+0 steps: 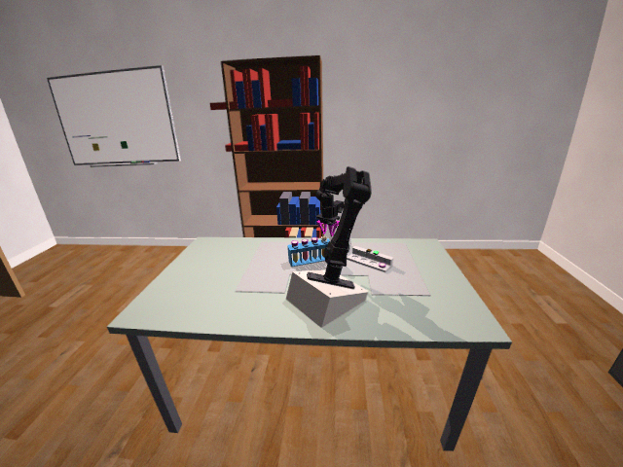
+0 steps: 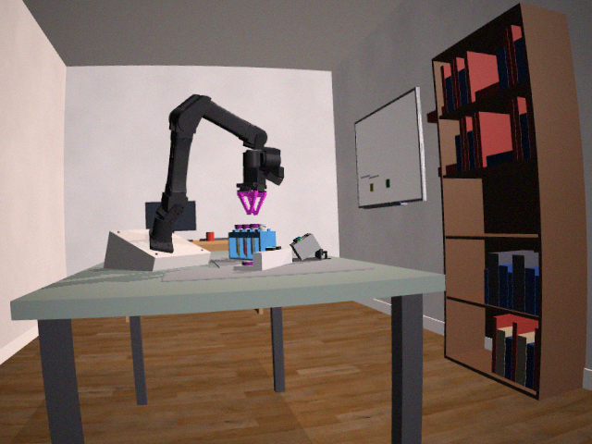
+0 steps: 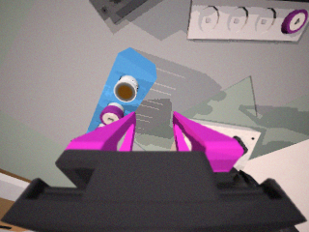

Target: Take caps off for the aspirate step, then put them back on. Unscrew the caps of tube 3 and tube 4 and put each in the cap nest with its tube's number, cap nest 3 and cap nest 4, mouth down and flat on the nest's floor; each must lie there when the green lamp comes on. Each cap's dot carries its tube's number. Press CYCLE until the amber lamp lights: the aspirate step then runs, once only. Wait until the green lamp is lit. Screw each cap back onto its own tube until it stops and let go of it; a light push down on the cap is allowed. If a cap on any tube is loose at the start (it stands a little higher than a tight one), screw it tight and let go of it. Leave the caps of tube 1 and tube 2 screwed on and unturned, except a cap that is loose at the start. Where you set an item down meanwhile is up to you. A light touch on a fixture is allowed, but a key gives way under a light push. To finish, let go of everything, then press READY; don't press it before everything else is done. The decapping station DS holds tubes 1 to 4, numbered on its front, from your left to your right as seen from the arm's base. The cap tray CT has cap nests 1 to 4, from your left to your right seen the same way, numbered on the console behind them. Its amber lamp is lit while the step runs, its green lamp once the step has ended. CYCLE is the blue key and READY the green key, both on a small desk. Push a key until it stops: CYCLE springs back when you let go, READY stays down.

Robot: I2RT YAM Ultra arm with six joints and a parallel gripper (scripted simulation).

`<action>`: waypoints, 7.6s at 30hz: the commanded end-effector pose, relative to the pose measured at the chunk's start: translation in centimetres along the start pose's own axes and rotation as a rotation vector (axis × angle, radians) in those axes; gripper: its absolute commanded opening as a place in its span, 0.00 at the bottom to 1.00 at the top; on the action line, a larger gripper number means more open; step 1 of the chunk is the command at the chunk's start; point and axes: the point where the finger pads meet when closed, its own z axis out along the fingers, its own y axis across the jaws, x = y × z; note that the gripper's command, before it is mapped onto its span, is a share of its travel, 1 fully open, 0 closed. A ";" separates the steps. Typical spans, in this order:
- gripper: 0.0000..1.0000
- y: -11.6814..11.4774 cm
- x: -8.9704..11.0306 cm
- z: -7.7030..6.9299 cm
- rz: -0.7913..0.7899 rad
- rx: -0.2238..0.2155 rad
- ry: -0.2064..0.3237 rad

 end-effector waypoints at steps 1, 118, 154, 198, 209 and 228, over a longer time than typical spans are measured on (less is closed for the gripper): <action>0.47 -1.8 -0.9 -0.7 -0.014 -0.024 -0.014; 0.47 -25.0 -11.2 13.5 -0.016 -0.015 -0.018; 0.00 -25.1 -11.0 9.6 -0.016 -0.015 -0.019; 0.00 -18.1 -8.7 -0.4 -0.765 -0.011 -0.024; 0.00 -12.5 -6.9 -0.5 -1.348 -0.006 -0.028; 0.00 1.1 -2.7 -0.7 -1.603 -0.008 -0.031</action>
